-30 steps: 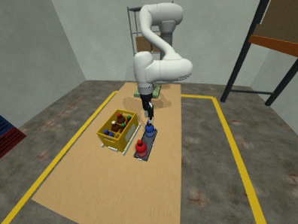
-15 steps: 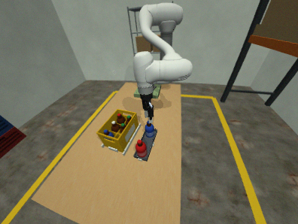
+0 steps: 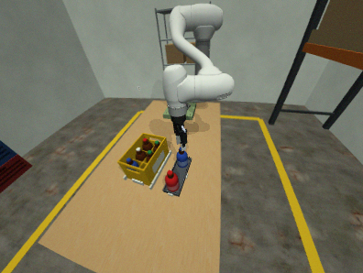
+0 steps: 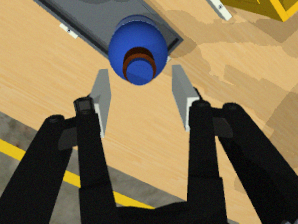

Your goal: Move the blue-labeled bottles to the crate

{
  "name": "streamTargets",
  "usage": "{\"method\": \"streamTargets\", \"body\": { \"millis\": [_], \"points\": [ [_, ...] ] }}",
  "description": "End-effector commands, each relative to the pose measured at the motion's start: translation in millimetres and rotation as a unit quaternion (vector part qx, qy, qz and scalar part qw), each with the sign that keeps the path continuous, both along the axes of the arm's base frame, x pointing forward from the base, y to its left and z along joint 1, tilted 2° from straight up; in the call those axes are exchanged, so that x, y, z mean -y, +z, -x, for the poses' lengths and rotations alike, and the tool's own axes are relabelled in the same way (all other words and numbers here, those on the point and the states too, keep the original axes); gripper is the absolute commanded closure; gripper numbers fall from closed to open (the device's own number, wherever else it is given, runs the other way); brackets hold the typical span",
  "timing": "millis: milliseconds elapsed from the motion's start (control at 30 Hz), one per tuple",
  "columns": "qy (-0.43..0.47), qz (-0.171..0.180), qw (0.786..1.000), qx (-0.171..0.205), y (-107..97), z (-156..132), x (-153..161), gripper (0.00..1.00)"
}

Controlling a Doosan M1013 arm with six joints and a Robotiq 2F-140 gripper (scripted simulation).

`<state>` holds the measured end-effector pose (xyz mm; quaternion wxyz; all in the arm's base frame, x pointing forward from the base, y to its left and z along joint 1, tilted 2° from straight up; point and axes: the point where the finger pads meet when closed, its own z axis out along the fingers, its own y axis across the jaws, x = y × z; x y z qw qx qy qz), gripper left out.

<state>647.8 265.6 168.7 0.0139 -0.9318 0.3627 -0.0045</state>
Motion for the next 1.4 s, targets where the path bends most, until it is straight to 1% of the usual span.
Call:
{"method": "streamTargets", "body": {
  "millis": [0, 733, 1367],
  "points": [
    [0.000, 0.000, 1.000, 0.000, -3.5, 0.0, -0.1, 0.62],
    [0.000, 0.000, 1.000, 0.000, -27.3, -0.5, -0.6, 0.62],
    [0.000, 0.000, 1.000, 0.000, -34.0, -0.6, -0.8, 0.62]
  ]
}}
